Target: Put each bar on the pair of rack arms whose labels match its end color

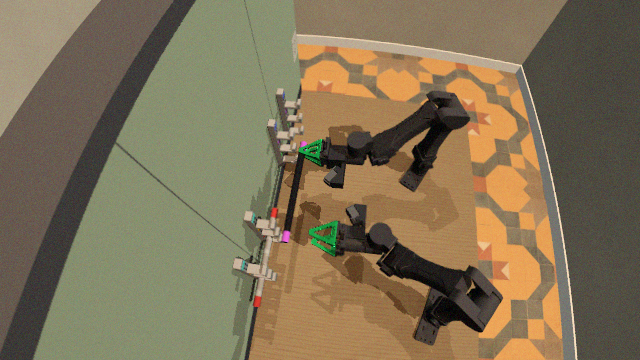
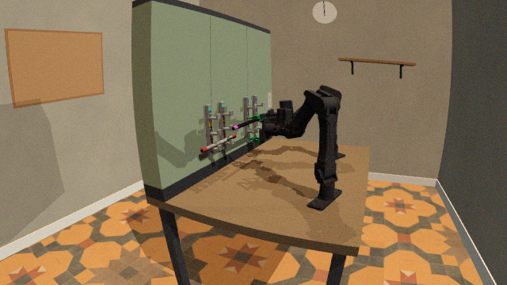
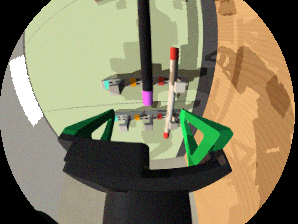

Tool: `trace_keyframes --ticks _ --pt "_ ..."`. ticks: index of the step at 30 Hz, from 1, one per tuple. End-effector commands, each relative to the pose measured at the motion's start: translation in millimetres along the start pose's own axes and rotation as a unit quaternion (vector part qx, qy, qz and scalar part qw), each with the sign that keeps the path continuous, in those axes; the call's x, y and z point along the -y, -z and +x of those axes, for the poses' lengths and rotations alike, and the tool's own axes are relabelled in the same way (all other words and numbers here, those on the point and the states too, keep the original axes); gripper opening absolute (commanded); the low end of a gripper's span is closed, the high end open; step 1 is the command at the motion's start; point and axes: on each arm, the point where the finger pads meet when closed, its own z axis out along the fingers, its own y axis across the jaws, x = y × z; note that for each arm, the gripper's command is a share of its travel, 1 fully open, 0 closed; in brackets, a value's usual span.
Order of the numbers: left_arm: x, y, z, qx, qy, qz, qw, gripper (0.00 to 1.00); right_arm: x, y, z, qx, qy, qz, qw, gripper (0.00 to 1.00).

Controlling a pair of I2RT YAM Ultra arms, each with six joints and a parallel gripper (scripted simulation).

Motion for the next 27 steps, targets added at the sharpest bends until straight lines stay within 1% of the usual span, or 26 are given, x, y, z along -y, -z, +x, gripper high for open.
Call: trace_keyframes --ticks 1,27 --pt "-15 2 7 0.002 0.018 -0.019 1.0 1.0 31 5 0 0.001 -0.028 0.044 0.999 0.0" --pt "-13 -3 29 0.002 0.018 -0.019 1.0 1.0 29 4 0 0.001 -0.028 0.044 0.999 0.0"
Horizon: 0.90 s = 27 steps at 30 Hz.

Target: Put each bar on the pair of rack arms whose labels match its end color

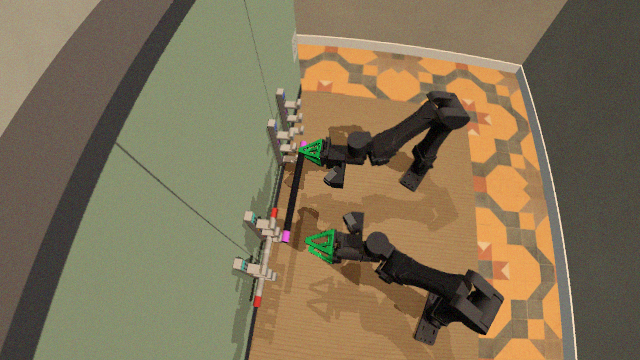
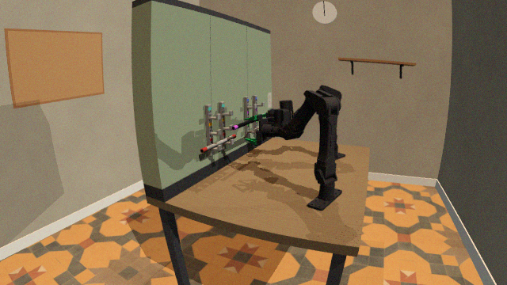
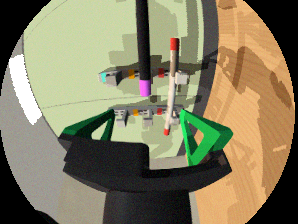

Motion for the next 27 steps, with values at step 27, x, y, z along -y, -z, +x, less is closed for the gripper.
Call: trace_keyframes --ticks 27 --pt "-13 -3 27 0.003 0.016 -0.019 1.0 1.0 20 4 -1 0.001 -0.027 0.041 0.999 0.0"
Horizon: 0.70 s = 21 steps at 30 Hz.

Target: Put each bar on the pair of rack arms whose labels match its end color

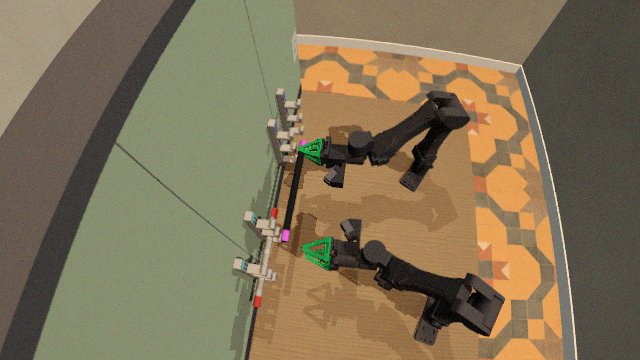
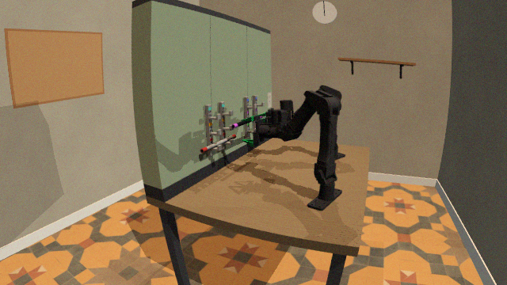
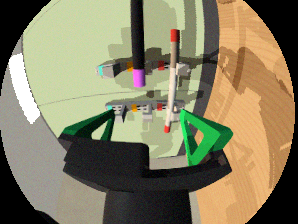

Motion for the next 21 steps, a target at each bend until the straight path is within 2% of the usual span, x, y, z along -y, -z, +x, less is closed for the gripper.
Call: trace_keyframes --ticks 1,21 --pt "-14.8 2.3 7.1 0.002 0.015 -0.02 1.0 1.0 13.6 3.2 -1.1 0.001 -0.022 0.029 0.999 0.0" --pt "-14.2 0.3 15.5 0.002 0.015 -0.02 1.0 1.0 6.2 1.8 -1.3 0.001 -0.022 0.029 0.999 0.0"
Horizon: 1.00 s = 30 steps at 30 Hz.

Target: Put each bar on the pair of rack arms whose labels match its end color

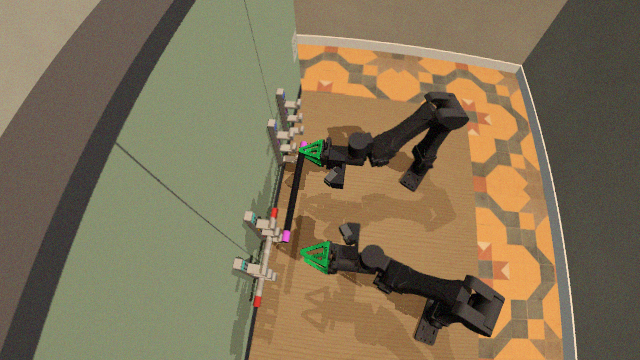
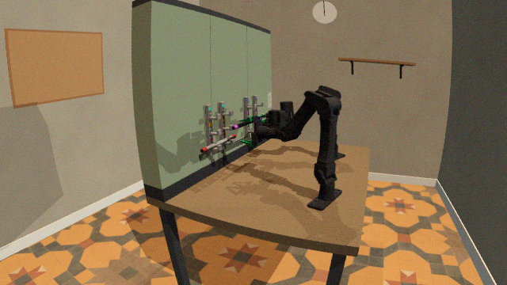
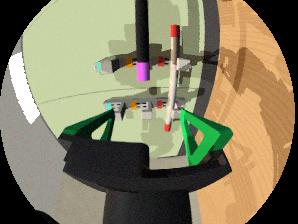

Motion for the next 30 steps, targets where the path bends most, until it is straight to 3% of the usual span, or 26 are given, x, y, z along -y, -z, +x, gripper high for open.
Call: trace_keyframes --ticks 1,8,30 --pt "-15 3 4 0.0 0.014 -0.02 1.0 1.0 14 1 -1 0.001 -0.022 0.029 0.999 0.0" --pt "-15 3 4 0.0 0.014 -0.02 1.0 1.0 12 1 -1 0.001 -0.022 0.029 0.999 0.0" --pt "-15 3 4 0.0 0.014 -0.02 1.0 1.0 19 2 45 0.001 -0.022 0.029 0.999 0.0"
